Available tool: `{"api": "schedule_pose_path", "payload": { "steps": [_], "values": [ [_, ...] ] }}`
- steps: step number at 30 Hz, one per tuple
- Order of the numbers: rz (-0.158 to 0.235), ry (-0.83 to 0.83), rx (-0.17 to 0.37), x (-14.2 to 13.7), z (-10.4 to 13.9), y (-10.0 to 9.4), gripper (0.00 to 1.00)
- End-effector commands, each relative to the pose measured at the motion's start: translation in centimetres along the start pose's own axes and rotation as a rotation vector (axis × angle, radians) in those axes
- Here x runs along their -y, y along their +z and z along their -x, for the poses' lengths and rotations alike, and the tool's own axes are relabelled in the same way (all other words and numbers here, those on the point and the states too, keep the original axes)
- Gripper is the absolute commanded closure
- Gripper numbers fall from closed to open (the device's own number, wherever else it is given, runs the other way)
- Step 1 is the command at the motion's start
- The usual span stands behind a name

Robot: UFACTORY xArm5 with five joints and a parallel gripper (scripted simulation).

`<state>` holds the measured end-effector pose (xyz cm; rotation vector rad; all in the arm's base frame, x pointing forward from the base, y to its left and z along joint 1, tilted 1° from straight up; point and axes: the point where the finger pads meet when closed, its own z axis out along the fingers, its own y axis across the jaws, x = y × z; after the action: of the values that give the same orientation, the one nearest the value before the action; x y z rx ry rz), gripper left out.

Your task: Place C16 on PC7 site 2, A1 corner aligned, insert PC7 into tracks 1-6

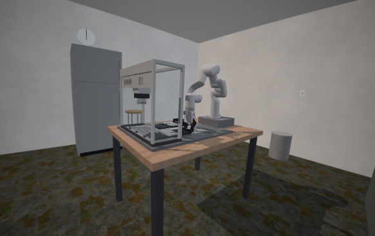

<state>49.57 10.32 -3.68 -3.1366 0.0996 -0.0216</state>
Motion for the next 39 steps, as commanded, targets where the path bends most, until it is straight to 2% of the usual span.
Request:
{"api": "schedule_pose_path", "payload": {
  "steps": [1,19,39],
  "values": [
    [-0.001,0.000,-0.004,0.0,-0.5,-0.2,0.19],
    [-0.001,0.000,-0.004,0.0,-2.1,-0.2,0.19],
    [-0.001,0.000,-0.004,0.0,-2.7,-0.2,0.19]
  ]
}}
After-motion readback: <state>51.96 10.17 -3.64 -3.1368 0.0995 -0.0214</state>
